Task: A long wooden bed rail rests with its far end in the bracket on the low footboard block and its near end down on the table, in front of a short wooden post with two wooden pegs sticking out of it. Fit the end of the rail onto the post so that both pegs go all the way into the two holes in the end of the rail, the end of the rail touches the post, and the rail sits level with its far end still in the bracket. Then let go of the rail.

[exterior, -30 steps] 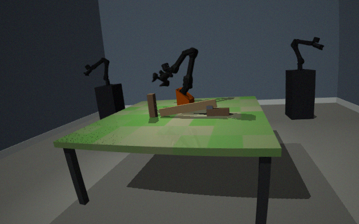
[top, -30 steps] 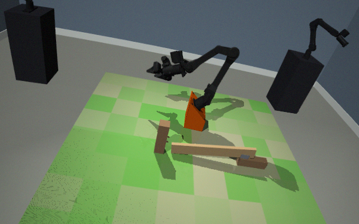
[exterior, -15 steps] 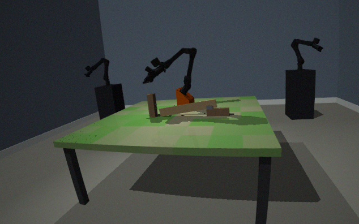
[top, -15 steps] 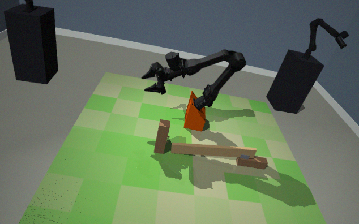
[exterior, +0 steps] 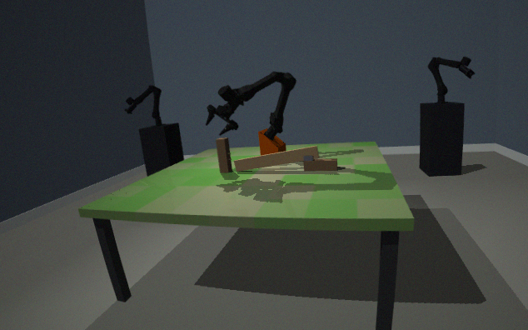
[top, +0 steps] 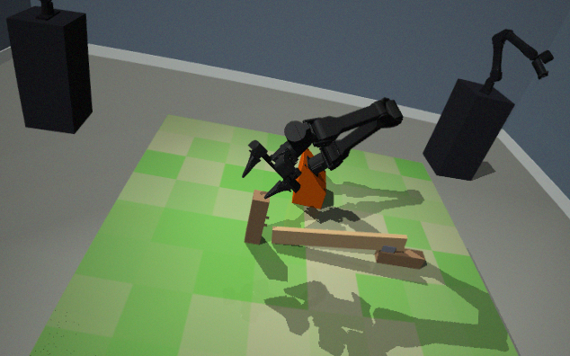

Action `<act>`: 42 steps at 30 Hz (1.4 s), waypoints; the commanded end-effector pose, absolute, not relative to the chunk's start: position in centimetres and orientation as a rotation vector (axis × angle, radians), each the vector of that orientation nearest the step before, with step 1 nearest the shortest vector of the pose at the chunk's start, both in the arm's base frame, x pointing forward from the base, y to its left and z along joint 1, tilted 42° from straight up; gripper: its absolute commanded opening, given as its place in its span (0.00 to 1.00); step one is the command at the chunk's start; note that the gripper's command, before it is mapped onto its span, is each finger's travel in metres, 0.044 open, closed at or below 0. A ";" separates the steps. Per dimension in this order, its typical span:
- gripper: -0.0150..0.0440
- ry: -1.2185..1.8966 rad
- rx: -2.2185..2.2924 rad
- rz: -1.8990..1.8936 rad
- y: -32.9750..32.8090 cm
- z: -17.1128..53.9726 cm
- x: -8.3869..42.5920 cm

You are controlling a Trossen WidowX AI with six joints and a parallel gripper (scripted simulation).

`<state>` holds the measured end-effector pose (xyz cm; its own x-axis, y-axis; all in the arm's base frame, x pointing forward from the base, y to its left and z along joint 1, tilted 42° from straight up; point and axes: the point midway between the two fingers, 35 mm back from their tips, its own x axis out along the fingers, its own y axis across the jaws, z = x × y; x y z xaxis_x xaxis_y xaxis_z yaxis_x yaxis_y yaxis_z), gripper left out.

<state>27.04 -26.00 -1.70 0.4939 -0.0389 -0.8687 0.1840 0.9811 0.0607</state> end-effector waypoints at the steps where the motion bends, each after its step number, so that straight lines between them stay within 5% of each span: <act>1: 1.00 1.055 0.002 0.059 -23.1 -0.7 30.1; 16: 1.00 0.661 -0.645 1.297 -6.3 -2.0 27.9; 42: 1.00 0.651 -0.651 1.308 -4.6 -4.0 28.3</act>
<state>28.34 -4.99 -3.67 0.1416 0.6427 -0.7529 -0.9883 0.1350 -0.0706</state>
